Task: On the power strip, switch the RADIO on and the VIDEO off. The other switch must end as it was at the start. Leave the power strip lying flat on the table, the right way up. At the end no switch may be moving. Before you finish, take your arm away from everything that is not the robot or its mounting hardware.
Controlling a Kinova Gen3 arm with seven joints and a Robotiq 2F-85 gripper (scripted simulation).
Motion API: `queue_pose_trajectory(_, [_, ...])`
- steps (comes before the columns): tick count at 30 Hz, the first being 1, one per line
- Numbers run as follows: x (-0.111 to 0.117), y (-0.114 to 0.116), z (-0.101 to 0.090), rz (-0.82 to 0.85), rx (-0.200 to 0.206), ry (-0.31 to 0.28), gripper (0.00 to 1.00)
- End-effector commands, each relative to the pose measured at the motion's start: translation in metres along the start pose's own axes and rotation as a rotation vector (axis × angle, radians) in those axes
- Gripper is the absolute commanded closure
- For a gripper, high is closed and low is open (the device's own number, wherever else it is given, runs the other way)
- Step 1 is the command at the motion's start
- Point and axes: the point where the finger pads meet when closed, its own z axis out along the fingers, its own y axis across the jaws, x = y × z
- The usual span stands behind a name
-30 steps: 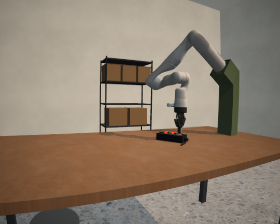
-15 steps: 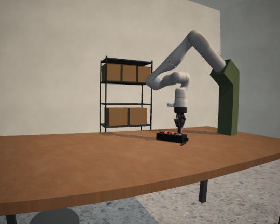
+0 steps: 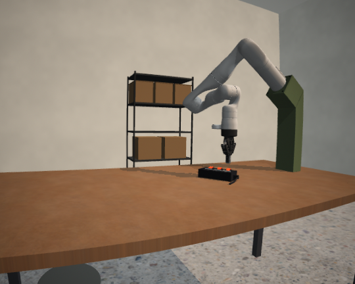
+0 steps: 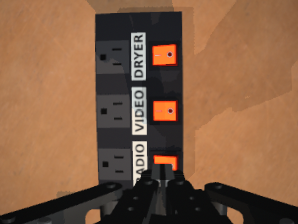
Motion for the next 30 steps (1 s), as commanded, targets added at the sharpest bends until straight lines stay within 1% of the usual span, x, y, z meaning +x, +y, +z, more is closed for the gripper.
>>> queue_pose_trajectory(1, [0.0, -0.003, -0.005, -0.007, 0.008, -0.001, 1.0])
queue_pose_trajectory(7, [0.0, -0.003, -0.009, -0.007, 0.008, -0.001, 1.0])
queue_pose_trajectory(26, [0.0, -0.003, -0.009, -0.007, 0.008, -0.001, 1.0])
queue_pose_trajectory(28, [0.009, 0.0, -0.011, -0.007, 0.007, -0.002, 1.0])
queue_pose_trajectory(30, [0.028, 0.005, -0.017, -0.006, 0.007, -0.002, 1.0])
